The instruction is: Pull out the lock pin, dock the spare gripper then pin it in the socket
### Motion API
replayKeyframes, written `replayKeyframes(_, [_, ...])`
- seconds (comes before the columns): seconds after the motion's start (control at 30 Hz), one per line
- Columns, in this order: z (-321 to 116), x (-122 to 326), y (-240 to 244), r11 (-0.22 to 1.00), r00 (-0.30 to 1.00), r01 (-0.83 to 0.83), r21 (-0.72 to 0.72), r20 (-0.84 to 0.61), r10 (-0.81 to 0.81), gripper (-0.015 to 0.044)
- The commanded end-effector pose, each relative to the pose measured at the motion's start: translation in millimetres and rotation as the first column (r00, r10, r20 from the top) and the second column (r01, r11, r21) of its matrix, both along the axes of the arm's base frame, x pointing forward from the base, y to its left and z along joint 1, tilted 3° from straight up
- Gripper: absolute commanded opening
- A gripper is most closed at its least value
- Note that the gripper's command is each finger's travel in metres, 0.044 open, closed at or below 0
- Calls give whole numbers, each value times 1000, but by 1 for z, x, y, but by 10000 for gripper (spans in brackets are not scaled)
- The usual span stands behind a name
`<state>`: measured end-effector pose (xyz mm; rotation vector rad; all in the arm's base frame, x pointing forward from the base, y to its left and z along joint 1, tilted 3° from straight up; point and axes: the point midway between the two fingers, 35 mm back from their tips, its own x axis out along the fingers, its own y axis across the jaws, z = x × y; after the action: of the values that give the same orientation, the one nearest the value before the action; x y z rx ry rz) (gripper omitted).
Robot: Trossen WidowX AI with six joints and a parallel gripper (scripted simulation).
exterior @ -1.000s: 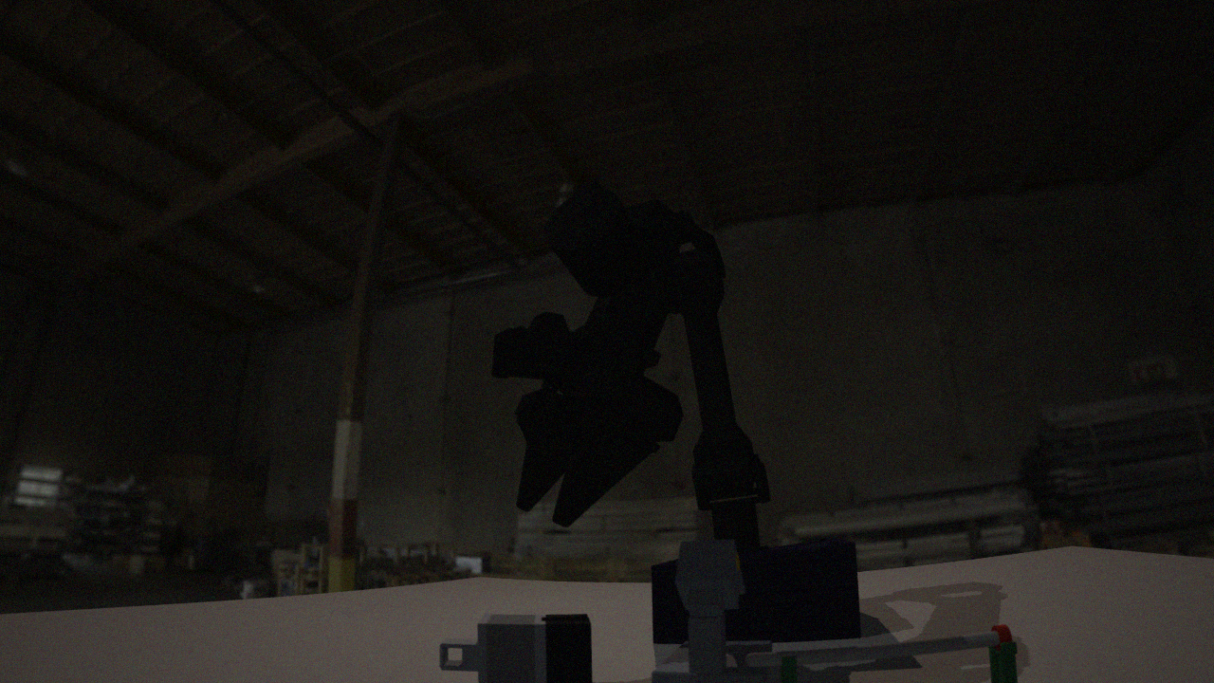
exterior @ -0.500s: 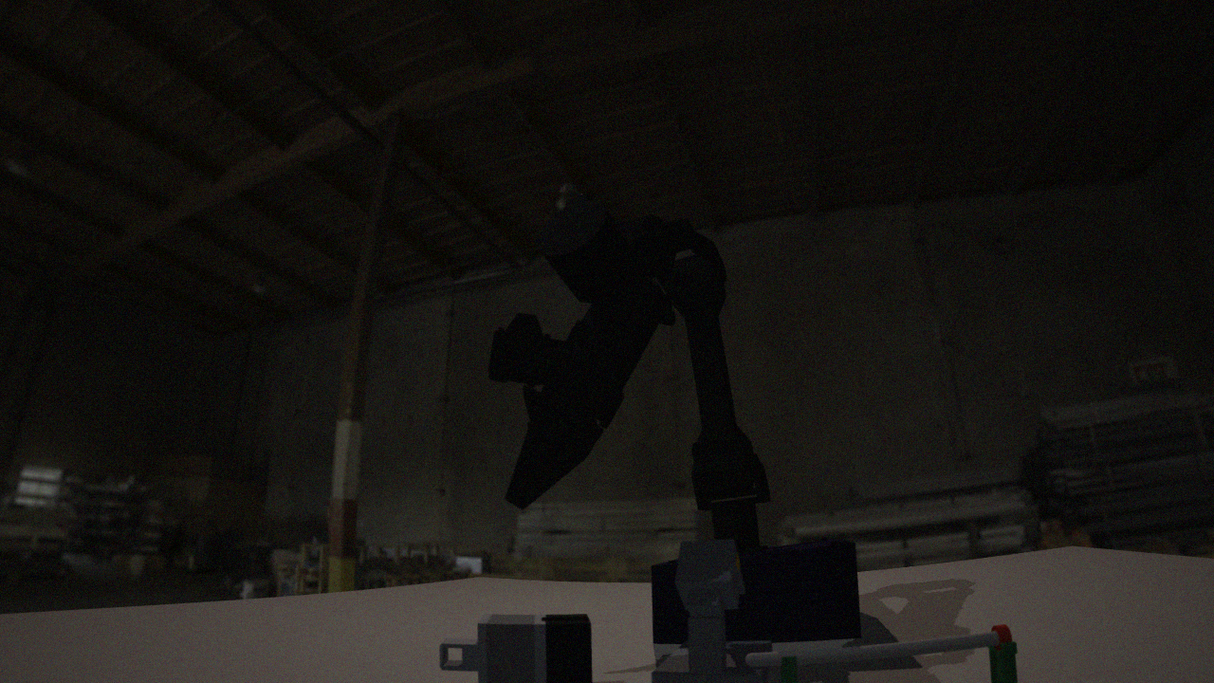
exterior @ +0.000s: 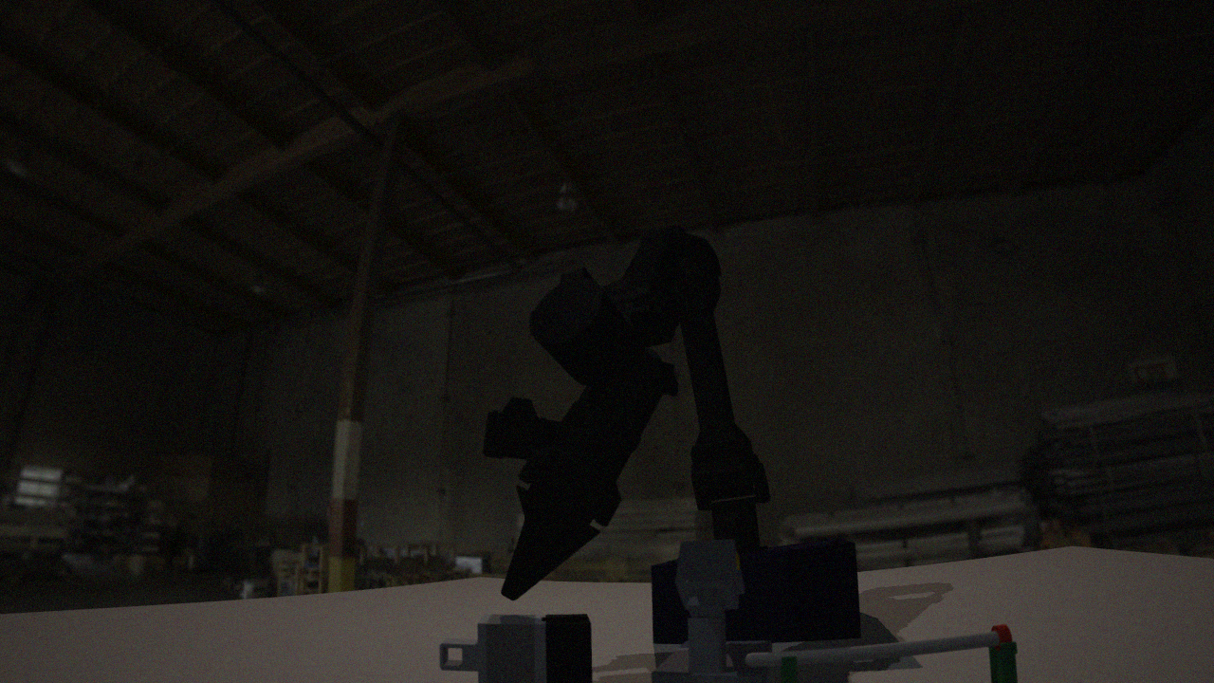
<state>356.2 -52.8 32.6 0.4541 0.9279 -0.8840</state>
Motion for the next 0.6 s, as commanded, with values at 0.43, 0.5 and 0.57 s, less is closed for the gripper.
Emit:
replayKeyframes(0.43, [-28,3,-2,1000,1000,-2,-1,7,2,440])
replayKeyframes(0.5, [-32,3,-2,1000,1000,-2,-1,7,2,440])
replayKeyframes(0.57, [-35,3,-2,1000,1000,-2,-1,6,2,440])
